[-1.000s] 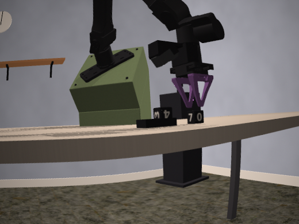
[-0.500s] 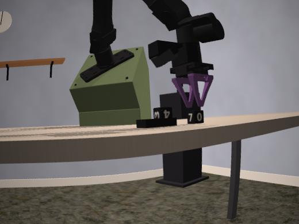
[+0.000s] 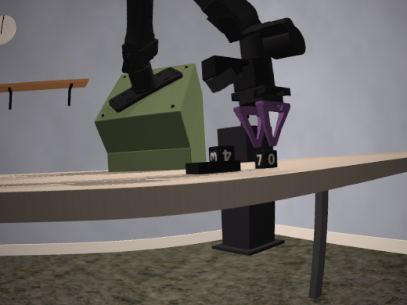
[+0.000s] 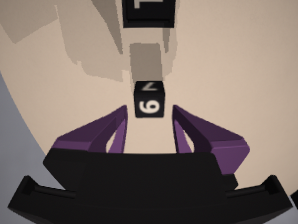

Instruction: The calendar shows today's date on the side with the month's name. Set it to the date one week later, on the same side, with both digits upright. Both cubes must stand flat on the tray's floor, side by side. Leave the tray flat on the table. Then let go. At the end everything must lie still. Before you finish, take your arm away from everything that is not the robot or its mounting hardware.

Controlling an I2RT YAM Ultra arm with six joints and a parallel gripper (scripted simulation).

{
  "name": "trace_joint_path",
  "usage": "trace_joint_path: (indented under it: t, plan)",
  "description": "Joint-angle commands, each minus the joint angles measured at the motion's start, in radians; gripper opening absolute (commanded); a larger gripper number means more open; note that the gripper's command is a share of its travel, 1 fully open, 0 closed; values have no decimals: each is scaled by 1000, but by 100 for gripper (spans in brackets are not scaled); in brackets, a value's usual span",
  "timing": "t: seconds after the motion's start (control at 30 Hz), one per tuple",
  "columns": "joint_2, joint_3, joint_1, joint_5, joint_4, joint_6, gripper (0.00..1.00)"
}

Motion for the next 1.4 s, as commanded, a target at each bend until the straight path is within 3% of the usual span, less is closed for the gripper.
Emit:
trace_joint_path:
  t: [0.0,0.7,1.37]
  plan:
    - [-6,1,5,0,3,-1,45]
    - [59,-1,-40,-18,101,-52,45]
    - [63,-1,-42,-19,107,-55,45]
